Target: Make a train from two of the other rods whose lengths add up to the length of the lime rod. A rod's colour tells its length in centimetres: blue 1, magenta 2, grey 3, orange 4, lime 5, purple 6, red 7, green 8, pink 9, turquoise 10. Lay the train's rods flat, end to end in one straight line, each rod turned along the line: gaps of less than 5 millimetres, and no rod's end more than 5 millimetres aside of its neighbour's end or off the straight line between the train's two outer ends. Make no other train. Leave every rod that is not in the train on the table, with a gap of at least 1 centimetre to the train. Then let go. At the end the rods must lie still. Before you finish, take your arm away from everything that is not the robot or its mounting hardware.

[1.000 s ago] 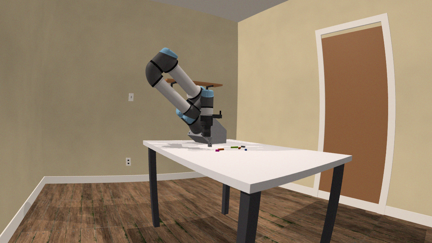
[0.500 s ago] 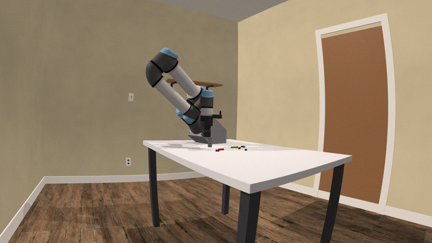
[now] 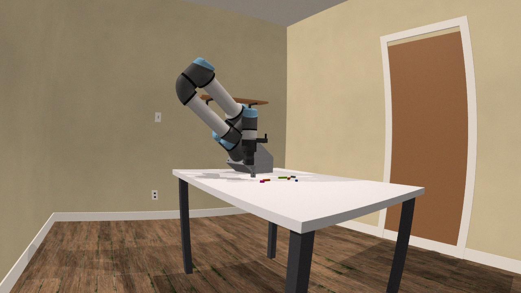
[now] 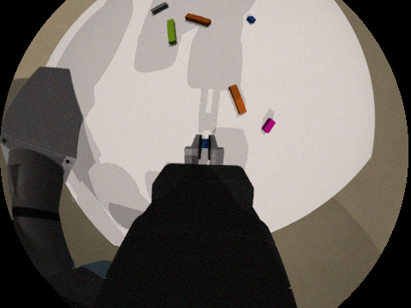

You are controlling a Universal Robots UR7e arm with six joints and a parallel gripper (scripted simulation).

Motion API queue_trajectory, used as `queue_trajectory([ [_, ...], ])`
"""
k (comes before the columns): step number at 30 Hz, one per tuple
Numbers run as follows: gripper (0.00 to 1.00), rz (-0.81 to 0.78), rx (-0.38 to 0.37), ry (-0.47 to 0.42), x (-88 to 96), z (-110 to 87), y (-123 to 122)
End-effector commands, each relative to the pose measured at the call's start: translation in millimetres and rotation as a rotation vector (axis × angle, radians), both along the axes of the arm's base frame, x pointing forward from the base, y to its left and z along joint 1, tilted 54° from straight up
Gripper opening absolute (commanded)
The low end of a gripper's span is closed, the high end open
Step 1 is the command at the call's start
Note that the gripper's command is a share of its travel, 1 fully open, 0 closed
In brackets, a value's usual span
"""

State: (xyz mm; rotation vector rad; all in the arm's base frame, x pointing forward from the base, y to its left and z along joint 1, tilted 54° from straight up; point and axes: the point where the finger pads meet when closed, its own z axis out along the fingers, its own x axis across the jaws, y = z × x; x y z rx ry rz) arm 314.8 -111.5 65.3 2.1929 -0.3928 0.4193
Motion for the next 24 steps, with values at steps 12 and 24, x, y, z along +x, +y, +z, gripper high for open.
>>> queue_trajectory([
  [12,0.24,0.000,0.000,-0.001,0.2,-0.1,-0.2],
  [24,0.24,0.000,0.000,-0.001,1.4,-4.5,-6.2],
])
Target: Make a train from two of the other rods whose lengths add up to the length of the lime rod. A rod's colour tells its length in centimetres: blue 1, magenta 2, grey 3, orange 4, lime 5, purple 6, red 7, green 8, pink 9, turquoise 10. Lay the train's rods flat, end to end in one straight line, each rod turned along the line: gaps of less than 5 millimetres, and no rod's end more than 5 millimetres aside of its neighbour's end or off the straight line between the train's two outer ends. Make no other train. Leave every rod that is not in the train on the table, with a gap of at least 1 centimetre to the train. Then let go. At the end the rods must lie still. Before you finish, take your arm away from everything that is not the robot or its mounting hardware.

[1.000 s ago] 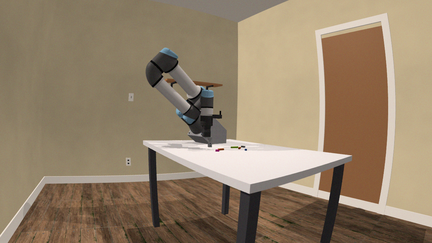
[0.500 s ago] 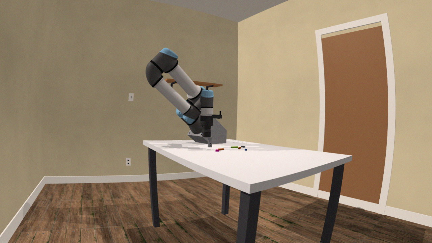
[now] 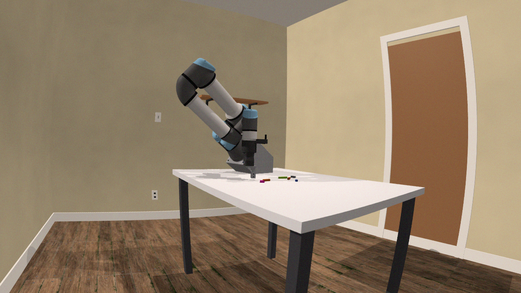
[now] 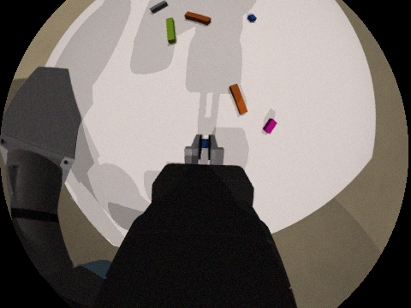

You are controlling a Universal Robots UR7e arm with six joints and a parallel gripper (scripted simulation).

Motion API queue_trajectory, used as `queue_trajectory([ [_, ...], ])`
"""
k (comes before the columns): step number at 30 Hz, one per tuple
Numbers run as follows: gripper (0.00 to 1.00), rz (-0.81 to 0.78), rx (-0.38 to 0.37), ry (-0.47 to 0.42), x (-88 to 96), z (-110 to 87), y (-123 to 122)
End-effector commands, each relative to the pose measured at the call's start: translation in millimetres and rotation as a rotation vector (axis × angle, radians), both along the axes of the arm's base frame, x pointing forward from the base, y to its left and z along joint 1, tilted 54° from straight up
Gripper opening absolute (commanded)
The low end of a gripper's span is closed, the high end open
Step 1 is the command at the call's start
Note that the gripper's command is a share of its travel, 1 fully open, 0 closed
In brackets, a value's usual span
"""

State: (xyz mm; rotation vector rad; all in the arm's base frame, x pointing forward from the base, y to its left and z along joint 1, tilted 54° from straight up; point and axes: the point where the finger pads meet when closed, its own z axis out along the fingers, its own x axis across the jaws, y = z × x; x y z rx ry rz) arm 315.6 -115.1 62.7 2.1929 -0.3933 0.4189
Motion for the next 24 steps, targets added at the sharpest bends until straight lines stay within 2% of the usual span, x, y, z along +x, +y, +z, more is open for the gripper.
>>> queue_trajectory([
  [1,0.24,0.001,0.000,-0.001,0.8,-2.4,-3.3],
  [24,0.24,0.001,0.000,-0.001,1.3,-4.4,-6.0],
])
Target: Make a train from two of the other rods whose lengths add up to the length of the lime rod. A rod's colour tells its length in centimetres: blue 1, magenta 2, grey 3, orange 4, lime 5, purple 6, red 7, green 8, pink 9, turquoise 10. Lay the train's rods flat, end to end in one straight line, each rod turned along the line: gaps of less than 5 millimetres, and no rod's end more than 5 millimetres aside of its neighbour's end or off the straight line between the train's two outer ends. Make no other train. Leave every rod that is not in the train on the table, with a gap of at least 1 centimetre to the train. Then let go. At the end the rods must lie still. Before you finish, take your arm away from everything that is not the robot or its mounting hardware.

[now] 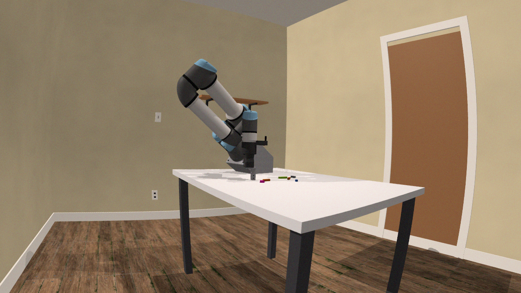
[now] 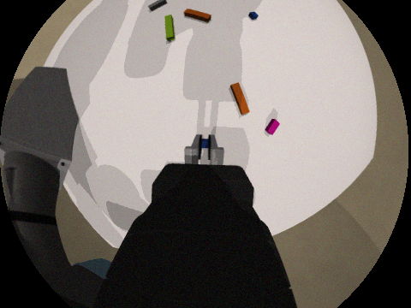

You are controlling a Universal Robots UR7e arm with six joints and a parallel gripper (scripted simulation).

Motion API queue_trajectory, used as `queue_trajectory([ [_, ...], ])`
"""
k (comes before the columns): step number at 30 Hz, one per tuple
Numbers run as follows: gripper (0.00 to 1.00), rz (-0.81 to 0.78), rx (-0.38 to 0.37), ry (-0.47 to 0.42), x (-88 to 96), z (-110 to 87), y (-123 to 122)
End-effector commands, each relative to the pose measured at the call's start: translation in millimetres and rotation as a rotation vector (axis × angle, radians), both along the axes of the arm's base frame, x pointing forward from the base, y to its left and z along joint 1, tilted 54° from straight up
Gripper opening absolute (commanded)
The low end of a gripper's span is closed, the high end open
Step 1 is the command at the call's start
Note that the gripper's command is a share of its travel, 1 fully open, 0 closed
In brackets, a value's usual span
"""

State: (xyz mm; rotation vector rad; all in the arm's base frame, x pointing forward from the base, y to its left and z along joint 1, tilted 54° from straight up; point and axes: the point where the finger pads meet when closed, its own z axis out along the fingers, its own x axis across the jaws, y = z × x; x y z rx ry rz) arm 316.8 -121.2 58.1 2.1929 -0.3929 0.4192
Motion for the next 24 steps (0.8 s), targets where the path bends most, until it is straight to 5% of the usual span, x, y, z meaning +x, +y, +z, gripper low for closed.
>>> queue_trajectory([
  [1,0.24,0.000,0.000,-0.001,0.1,0.2,0.1],
  [24,0.30,0.000,0.000,-0.001,0.1,0.2,0.1],
])
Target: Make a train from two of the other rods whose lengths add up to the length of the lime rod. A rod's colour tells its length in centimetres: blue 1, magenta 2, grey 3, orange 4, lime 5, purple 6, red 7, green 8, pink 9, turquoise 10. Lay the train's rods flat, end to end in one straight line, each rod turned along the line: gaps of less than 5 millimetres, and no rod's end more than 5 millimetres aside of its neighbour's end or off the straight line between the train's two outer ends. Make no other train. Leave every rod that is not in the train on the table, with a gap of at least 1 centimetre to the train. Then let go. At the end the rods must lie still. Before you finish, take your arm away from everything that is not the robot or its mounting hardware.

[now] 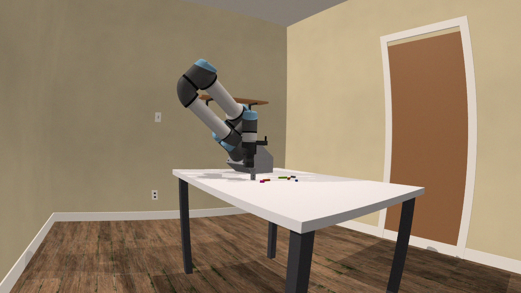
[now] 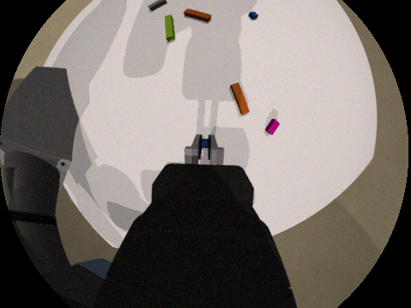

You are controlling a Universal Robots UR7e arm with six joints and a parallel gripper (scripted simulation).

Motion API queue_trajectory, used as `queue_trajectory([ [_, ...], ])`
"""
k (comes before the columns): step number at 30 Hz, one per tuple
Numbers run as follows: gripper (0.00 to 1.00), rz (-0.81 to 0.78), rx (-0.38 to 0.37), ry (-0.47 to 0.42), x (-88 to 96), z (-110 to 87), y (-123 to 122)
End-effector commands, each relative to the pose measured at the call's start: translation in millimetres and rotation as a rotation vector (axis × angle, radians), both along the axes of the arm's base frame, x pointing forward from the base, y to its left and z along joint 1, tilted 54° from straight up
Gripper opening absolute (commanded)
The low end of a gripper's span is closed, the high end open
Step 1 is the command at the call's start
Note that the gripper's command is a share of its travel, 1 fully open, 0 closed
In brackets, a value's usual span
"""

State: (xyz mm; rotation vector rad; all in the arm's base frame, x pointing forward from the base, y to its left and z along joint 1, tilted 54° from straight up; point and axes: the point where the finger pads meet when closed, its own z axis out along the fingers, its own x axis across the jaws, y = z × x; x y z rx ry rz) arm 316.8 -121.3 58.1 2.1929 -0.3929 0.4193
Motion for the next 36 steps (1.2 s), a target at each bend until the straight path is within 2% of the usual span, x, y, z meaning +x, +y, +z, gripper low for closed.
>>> queue_trajectory([
  [1,0.30,0.000,0.000,-0.001,0.1,0.2,0.1],
  [2,0.36,0.000,0.000,-0.001,0.1,0.2,0.1],
  [4,0.36,0.000,0.000,-0.001,0.1,0.2,0.1],
  [5,0.42,0.000,0.000,-0.001,0.1,0.2,0.1],
  [7,0.42,0.000,0.000,-0.001,0.1,0.2,0.1],
  [8,0.48,0.000,0.000,-0.001,0.1,0.2,0.1],
  [10,0.48,0.000,0.000,-0.001,0.1,0.2,0.1],
  [11,0.54,0.000,0.000,-0.001,0.1,0.2,0.1],
  [36,0.54,0.000,0.000,-0.001,-0.6,2.7,3.6],
])
